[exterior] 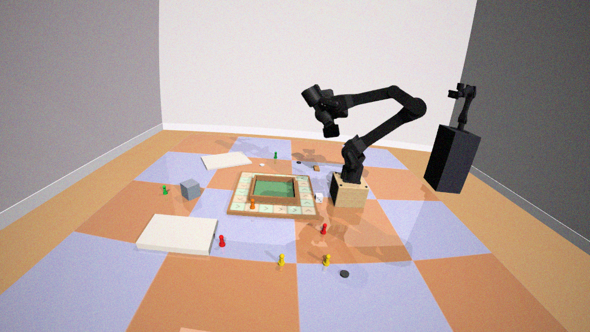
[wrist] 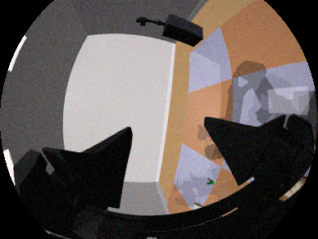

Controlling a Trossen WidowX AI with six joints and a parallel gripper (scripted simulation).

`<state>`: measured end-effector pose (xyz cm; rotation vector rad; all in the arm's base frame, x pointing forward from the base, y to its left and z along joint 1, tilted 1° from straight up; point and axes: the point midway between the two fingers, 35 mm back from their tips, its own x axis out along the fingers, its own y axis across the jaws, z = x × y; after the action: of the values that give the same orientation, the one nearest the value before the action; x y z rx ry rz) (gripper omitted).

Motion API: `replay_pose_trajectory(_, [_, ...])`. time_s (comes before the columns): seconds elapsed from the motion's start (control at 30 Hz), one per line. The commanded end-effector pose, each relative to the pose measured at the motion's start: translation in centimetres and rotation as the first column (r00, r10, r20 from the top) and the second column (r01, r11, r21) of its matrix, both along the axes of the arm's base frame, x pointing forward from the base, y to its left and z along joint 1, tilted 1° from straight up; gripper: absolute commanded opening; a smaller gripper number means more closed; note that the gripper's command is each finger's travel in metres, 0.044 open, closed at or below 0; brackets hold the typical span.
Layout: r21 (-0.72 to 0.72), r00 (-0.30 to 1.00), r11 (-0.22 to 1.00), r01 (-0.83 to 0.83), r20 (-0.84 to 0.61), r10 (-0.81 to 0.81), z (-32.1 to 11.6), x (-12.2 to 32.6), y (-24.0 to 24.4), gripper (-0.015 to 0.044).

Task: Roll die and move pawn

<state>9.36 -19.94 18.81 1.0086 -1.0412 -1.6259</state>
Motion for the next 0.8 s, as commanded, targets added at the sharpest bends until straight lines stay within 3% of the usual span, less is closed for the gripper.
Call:
replay_pose_trajectory(0.0, [0.012,1.000,1.000,-0.015,-0.015,0.015,-0.2,0.2,0.1,0.0374])
replay_pose_trajectory(0.1, [0.186,0.945,0.959,-0.211,-0.212,0.249,-2.6,2.9,1.2,0.0295])
replay_pose_trajectory(0.17, [0.344,0.817,0.873,-0.347,-0.346,0.461,-4.7,4.9,2.8,0.0275])
replay_pose_trajectory(0.27, [0.570,0.503,0.676,-0.467,-0.458,0.733,-8.0,7.0,5.9,0.0275])
replay_pose_trajectory(0.4, [0.816,-0.052,0.357,-0.455,-0.424,0.904,-11.9,8.0,11.1,0.0275])
replay_pose_trajectory(0.5, [0.935,-0.461,0.128,-0.331,-0.278,0.842,-14.4,7.3,15.3,0.0275])
replay_pose_trajectory(0.57, [0.975,-0.664,0.012,-0.221,-0.160,0.730,-15.6,6.3,17.7,0.0275])
replay_pose_trajectory(0.67, [0.993,-0.868,-0.115,-0.039,0.024,0.496,-16.8,4.4,20.9,0.0275])
replay_pose_trajectory(0.77, [0.967,-0.960,-0.199,0.162,0.201,0.196,-17.6,2.4,23.9,0.0275])
